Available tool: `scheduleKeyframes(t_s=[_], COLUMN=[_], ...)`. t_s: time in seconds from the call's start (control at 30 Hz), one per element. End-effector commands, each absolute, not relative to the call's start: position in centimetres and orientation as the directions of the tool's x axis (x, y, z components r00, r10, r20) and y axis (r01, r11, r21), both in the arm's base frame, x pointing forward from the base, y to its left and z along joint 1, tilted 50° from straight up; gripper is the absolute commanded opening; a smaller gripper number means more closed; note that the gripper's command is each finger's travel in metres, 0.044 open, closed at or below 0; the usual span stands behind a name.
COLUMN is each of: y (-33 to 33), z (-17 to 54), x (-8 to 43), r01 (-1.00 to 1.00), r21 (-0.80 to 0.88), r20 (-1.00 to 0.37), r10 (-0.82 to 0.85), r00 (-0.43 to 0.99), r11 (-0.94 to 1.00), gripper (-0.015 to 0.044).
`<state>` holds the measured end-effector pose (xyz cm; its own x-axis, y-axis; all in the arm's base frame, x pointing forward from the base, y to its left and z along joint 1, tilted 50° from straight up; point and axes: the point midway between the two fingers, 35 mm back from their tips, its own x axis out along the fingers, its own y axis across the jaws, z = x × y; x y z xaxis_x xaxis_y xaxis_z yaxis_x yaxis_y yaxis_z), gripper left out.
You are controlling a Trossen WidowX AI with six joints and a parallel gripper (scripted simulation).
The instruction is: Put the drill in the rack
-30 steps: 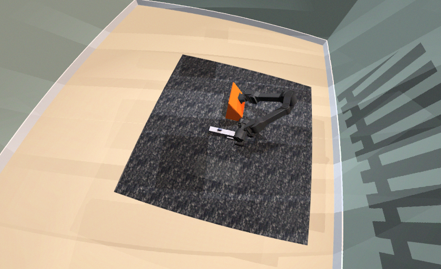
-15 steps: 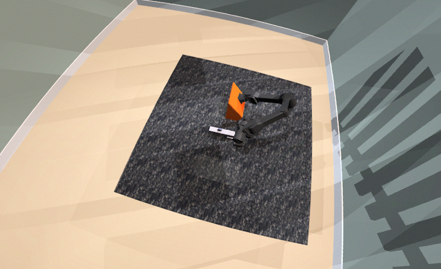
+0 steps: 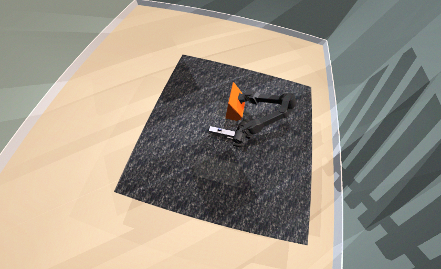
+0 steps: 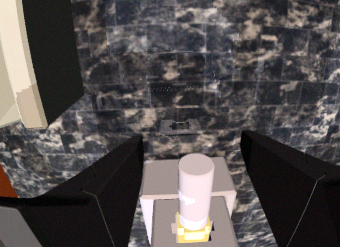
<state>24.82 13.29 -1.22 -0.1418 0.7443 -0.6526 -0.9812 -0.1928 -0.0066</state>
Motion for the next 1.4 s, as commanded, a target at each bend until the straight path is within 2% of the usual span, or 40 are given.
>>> scheduleKeyframes(t_s=[0.0, 0.13, 0.37, 1.37], y=[13.3, 13.3, 13.3, 15.6], z=[-1.2, -1.2, -1.2, 2.0], x=[24.8, 24.8, 24.8, 24.2], r01=[-0.981, -0.981, -0.981, -0.981], r21=[-0.007, -0.007, -0.007, 0.003], r20=[-0.653, -0.653, -0.653, -0.648], r10=[0.744, 0.744, 0.744, 0.747], r00=[-0.143, -0.143, -0.143, -0.149], r11=[-0.194, -0.194, -0.194, -0.194], gripper=[0.0151, 0.0046, 0.0, 0.0])
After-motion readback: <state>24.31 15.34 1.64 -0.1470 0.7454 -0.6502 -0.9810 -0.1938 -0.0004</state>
